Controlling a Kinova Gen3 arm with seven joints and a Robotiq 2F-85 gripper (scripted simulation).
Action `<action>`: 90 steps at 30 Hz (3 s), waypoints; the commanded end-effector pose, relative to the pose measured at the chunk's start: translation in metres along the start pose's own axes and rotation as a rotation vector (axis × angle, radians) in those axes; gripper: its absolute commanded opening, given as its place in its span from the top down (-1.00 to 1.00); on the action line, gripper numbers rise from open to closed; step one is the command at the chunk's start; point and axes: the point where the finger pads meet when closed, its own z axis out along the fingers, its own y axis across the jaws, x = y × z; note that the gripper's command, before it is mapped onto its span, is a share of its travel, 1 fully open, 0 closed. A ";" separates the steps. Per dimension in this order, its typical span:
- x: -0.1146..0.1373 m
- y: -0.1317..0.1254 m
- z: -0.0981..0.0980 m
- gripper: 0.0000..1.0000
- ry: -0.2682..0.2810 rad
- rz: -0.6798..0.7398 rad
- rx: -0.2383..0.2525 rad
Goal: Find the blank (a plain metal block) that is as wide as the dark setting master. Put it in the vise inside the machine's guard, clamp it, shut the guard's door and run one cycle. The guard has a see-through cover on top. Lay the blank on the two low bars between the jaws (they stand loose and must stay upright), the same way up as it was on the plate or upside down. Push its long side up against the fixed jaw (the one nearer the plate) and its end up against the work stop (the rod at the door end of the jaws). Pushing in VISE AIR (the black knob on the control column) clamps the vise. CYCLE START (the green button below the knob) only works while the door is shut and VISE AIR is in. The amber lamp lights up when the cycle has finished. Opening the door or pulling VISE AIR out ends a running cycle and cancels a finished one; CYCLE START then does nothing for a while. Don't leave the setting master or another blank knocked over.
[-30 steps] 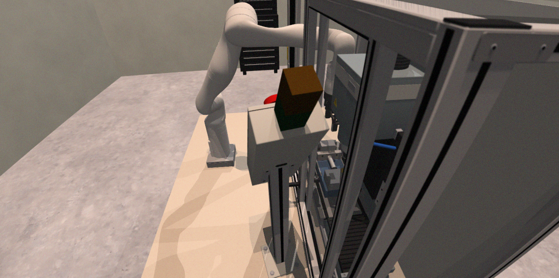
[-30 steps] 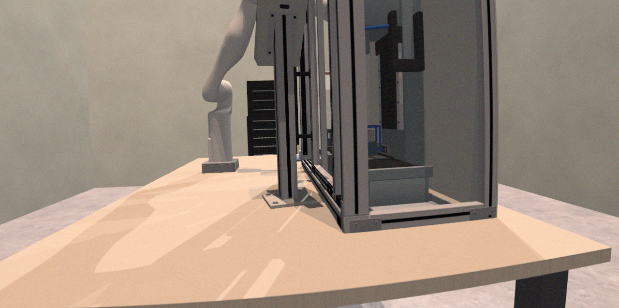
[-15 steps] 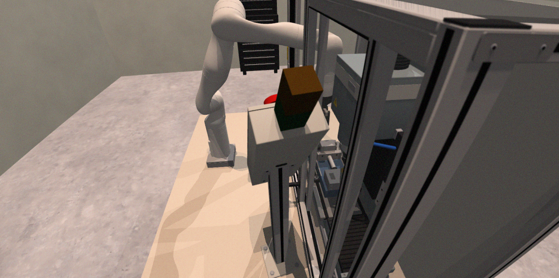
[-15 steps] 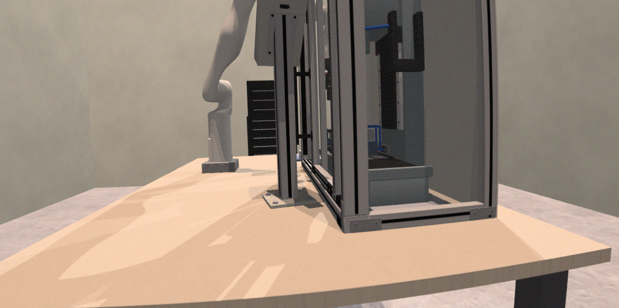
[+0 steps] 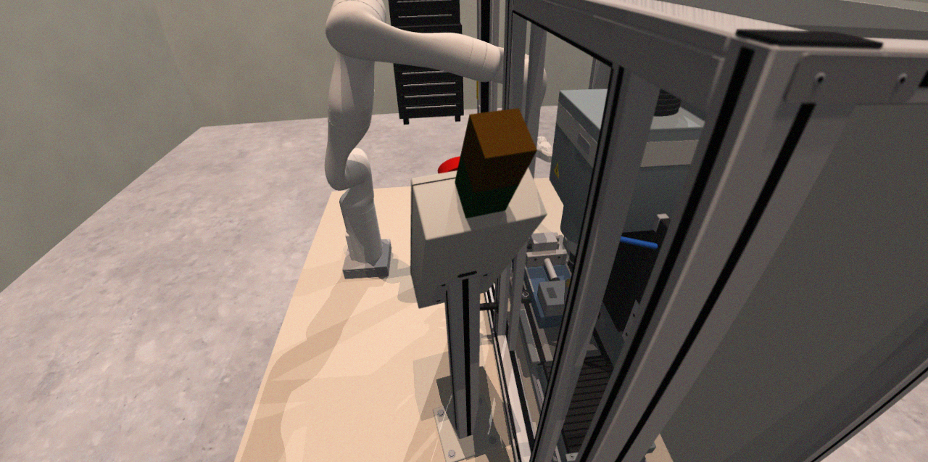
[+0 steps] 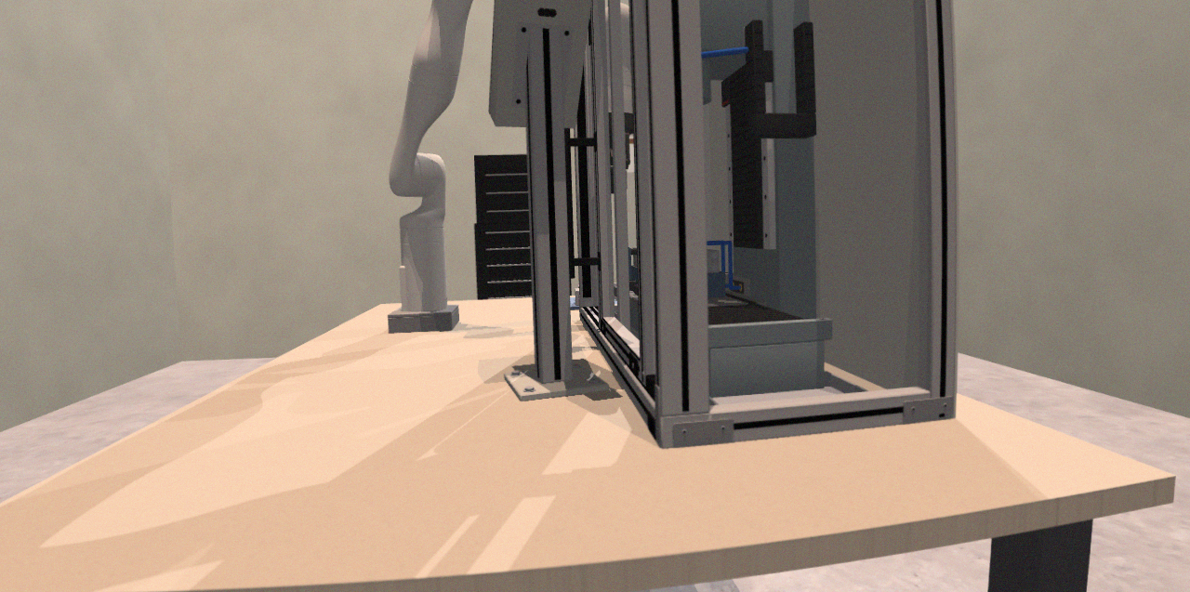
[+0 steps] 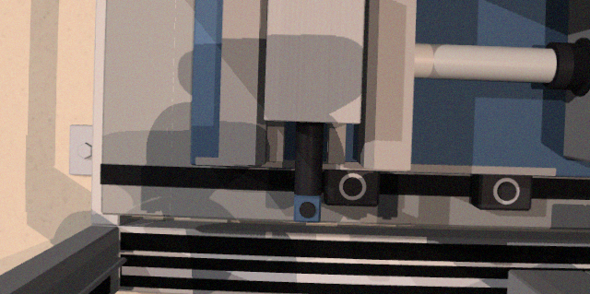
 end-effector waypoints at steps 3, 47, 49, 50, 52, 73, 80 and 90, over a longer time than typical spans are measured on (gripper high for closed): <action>-0.012 0.009 -0.007 -1.00 0.022 0.010 -0.012; -0.145 0.016 -0.005 -1.00 0.018 0.011 -0.011; -0.165 0.017 -0.006 -1.00 0.021 0.009 -0.012; -0.165 0.017 -0.006 -1.00 0.021 0.009 -0.012; -0.165 0.017 -0.006 -1.00 0.021 0.009 -0.012; -0.176 0.018 -0.006 -1.00 0.021 0.010 -0.012; -0.177 0.017 -0.006 0.80 0.013 0.012 -0.008; -0.177 0.017 -0.006 0.80 0.013 0.012 -0.008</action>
